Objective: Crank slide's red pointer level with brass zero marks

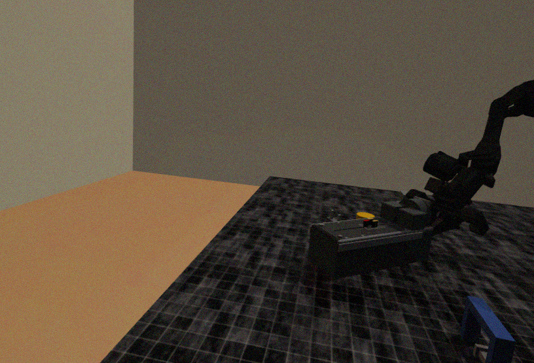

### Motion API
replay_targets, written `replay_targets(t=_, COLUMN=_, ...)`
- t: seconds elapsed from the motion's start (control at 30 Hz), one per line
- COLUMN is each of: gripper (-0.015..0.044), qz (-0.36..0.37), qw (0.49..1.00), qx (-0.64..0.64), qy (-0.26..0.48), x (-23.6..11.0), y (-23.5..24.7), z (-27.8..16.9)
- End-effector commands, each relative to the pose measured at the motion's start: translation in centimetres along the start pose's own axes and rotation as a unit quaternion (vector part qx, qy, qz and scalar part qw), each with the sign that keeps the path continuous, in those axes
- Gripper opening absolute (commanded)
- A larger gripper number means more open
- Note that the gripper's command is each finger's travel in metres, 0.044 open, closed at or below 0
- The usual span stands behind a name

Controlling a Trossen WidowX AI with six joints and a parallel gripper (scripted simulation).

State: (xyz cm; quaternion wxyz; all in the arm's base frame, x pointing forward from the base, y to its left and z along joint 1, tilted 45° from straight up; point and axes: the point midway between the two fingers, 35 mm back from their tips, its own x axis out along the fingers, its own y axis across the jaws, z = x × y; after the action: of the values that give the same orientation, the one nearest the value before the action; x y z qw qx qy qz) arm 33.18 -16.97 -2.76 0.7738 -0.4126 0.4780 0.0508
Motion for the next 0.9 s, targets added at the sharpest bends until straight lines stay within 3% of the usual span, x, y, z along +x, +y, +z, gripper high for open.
replay_targets(t=0.0, gripper=0.0000, qz=0.012, qw=1.000, qx=-0.001, qy=0.001, x=-0.02, y=0.92, z=0.01)
replay_targets(t=0.87, gripper=0.0000, qz=0.012, qw=1.000, qx=-0.001, qy=0.001, x=-0.23, y=1.29, z=0.16)
